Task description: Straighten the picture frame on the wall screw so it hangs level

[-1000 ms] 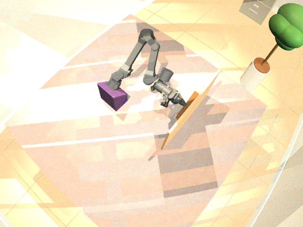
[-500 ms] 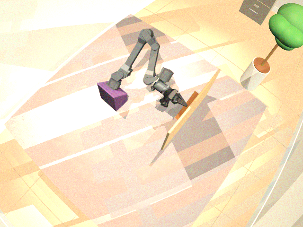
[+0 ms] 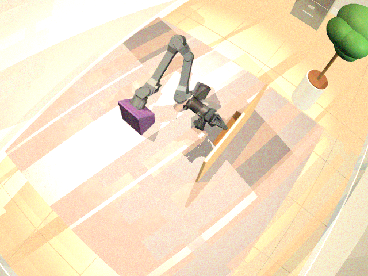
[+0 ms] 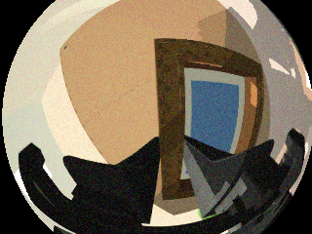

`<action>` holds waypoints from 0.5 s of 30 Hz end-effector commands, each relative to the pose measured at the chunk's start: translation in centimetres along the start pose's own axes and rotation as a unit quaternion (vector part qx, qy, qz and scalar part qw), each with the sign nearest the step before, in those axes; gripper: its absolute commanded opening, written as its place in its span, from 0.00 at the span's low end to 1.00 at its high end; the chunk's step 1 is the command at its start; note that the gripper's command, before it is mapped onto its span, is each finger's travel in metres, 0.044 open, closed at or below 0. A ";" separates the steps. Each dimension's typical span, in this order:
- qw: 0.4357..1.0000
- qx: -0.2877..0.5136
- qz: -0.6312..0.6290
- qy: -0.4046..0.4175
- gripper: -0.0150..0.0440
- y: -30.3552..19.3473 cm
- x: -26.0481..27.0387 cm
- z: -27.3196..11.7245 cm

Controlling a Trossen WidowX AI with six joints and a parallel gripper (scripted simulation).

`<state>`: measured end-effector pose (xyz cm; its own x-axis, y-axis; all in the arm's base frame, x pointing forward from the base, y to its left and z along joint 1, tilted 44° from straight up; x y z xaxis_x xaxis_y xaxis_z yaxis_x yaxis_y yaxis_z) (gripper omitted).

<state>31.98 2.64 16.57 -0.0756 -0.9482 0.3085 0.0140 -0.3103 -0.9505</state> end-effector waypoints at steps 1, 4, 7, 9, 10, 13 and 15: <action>1.000 0.001 0.002 -0.001 0.25 0.0 0.0 0.0; 1.000 0.001 0.002 -0.001 0.25 0.0 0.1 0.0; 1.000 0.001 0.002 -0.001 0.25 0.0 0.2 0.0; 1.000 0.001 0.002 -0.001 0.25 0.0 0.3 0.0; 1.000 0.001 0.002 -0.001 0.25 0.0 0.3 0.0; 1.000 0.001 0.002 -0.001 0.25 0.0 0.4 0.0; 1.000 0.001 0.002 -0.001 0.25 0.0 0.5 0.0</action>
<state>31.96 2.50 16.64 -0.0663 -0.9486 0.3095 0.0151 -0.3111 -0.9503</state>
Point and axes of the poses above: the point midway between the two fingers, 35 mm back from their tips, its own z axis out along the fingers, its own x axis across the jaws, y = z × x, the point moved 6 cm from there along -z, back along the fingers, and after that the axes turned 3 degrees about z, right-handed, at the moved point
